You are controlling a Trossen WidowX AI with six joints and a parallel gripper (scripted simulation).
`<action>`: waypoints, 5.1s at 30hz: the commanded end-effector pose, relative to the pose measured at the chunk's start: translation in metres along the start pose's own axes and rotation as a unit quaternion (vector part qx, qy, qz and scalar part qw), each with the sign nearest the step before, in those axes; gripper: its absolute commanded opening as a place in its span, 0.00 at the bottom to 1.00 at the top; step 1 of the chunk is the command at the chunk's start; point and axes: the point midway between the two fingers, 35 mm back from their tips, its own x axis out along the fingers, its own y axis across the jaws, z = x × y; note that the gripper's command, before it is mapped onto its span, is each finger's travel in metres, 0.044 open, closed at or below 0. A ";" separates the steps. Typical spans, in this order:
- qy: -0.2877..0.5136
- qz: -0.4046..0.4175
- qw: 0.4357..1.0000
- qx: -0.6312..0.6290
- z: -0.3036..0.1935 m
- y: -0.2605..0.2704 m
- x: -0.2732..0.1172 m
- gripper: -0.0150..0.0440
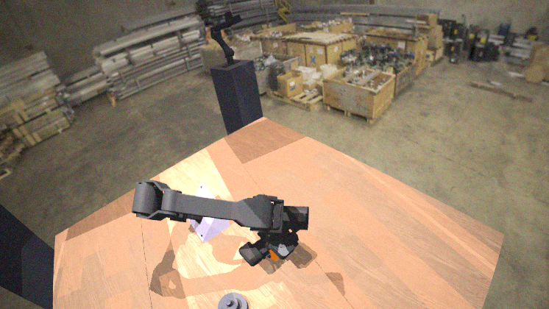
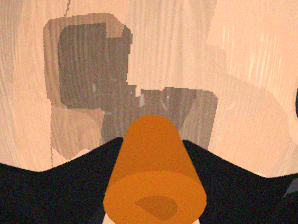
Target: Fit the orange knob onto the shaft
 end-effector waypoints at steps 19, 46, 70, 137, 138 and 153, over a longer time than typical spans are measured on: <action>-0.007 0.007 1.000 0.004 -0.003 0.002 -0.122 0.25; -0.009 0.017 1.000 0.001 0.028 -0.061 -0.107 0.25; -0.011 0.014 1.000 0.002 0.046 -0.134 -0.086 0.25; -0.008 0.001 1.000 0.009 0.047 -0.199 -0.041 0.25; -0.008 0.001 1.000 0.009 0.047 -0.199 -0.041 0.25; -0.008 0.000 0.996 -0.090 0.048 -0.199 -0.048 0.25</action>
